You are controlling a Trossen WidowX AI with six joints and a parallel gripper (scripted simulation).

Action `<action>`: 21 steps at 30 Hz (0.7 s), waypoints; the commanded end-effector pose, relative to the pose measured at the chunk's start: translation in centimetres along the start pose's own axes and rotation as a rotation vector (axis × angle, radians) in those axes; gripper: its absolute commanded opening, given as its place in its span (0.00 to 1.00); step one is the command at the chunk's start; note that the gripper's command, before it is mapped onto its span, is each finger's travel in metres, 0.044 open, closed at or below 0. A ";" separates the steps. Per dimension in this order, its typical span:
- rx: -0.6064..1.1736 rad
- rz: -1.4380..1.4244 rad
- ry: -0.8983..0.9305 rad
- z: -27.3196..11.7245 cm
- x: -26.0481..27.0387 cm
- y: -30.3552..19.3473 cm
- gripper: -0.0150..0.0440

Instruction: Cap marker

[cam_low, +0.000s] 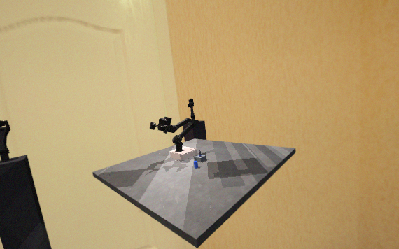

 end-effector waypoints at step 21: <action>0.791 -0.085 0.653 13.6 14.4 -5.4 0.68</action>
Point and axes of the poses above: the point midway between the two fingers, 35 mm back from their tips, its own z axis out along the fingers, its own x axis across the jaws, y = z × x, the point moved 6 cm from there along -z, back along the fingers, and after that the axes turned 1 degree about z, right-handed, at the moved point
